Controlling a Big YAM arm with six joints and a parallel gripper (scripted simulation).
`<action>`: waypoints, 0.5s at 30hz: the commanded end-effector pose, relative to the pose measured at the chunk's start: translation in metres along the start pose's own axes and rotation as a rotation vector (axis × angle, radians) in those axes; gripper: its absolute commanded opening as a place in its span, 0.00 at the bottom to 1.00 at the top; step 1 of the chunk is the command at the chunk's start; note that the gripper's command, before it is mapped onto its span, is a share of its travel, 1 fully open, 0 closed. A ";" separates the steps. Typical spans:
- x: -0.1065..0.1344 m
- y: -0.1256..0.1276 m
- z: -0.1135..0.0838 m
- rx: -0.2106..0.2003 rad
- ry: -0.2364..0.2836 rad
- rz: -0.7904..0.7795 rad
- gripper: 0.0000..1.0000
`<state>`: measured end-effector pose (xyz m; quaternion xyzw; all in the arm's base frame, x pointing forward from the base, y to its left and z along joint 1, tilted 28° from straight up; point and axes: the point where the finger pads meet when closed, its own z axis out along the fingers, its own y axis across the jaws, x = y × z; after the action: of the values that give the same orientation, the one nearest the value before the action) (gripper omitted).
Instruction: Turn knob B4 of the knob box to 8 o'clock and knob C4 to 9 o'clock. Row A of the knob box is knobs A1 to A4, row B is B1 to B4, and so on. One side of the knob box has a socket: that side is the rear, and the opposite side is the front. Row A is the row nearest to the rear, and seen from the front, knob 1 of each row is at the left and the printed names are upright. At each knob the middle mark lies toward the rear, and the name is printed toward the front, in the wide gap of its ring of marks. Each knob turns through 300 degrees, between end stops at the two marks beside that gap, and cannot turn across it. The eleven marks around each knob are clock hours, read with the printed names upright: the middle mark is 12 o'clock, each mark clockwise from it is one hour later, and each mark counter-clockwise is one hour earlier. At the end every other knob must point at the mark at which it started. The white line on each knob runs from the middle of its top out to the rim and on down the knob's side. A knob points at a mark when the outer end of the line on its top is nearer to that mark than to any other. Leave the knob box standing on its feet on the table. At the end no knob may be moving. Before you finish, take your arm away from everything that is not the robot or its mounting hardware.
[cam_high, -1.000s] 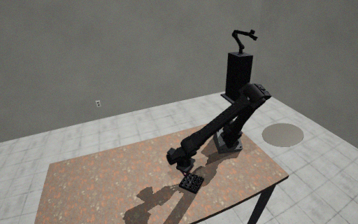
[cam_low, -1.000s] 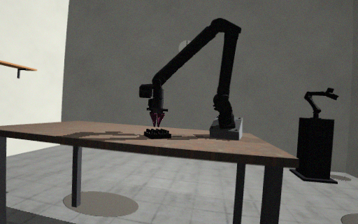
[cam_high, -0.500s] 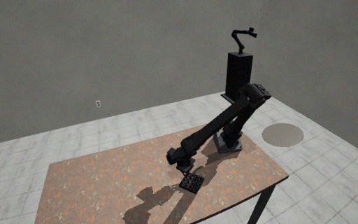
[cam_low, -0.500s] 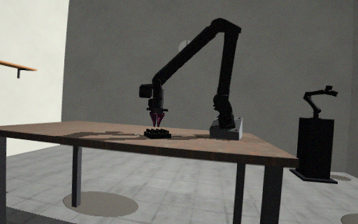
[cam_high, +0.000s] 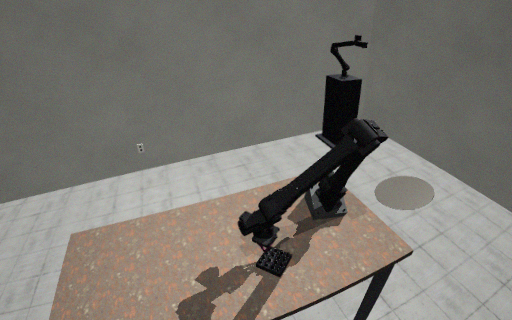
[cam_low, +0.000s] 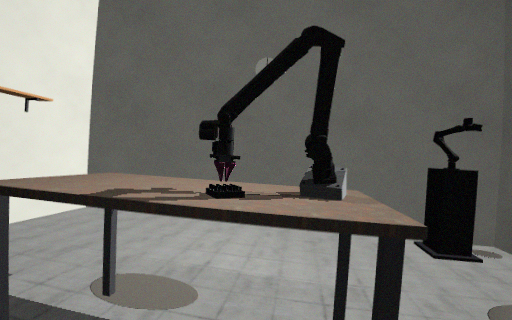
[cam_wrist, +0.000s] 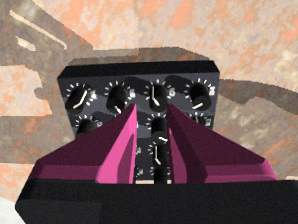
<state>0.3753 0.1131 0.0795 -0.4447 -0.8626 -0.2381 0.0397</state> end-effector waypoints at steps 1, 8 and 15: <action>0.005 0.000 0.001 -0.003 -0.004 -0.004 0.19; 0.007 -0.002 -0.001 -0.008 -0.006 -0.006 0.19; 0.005 -0.005 0.002 0.000 -0.004 0.002 0.19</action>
<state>0.3695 0.1142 0.0781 -0.4447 -0.8628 -0.2370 0.0415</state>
